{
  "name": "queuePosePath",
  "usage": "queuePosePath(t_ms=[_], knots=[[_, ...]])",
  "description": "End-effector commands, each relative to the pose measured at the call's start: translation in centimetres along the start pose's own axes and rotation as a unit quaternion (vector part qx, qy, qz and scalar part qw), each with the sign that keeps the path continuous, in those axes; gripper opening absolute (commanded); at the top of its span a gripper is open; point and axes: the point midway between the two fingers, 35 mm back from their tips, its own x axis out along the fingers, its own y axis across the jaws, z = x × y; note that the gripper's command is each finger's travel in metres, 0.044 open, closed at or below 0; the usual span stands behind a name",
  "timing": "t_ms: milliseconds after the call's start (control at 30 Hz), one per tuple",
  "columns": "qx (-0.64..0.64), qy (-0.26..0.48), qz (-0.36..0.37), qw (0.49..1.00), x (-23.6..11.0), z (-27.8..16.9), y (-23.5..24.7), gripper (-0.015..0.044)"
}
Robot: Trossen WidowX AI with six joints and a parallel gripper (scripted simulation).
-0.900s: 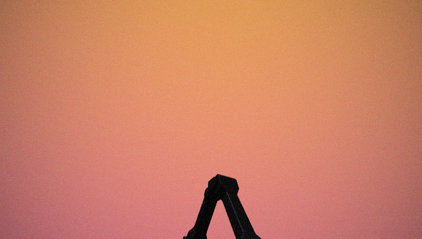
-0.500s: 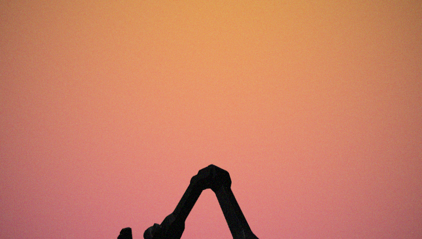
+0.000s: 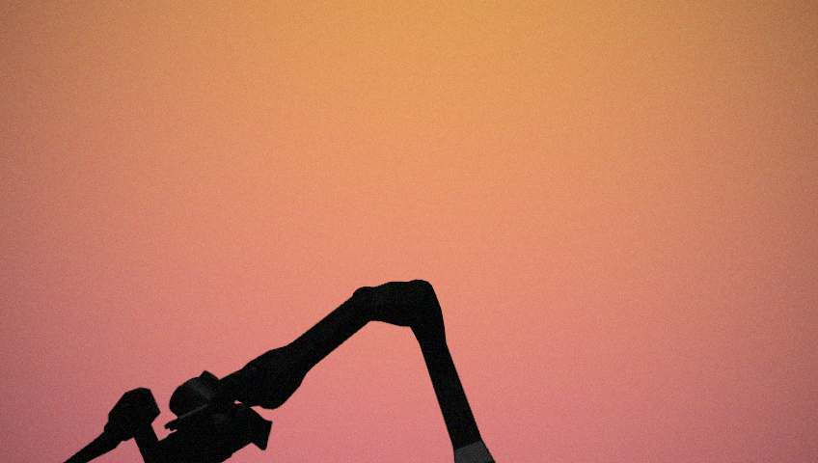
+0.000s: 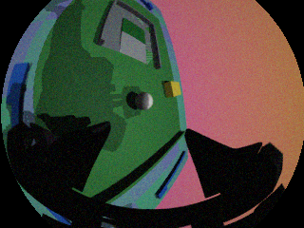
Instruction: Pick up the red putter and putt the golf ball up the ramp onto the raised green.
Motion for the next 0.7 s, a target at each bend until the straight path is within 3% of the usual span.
queuePosePath(t_ms=[0, 333, 667], knots=[[0.014, -0.033, 0.058, 0.998, 3.1, 5.5, 0.1, 0.044], [0.025, -0.08, 0.231, 0.969, 7.6, 21.1, 3.3, 0.044], [-0.032, -0.056, 0.397, 0.916, 4.9, 35.1, 10.7, 0.044]])
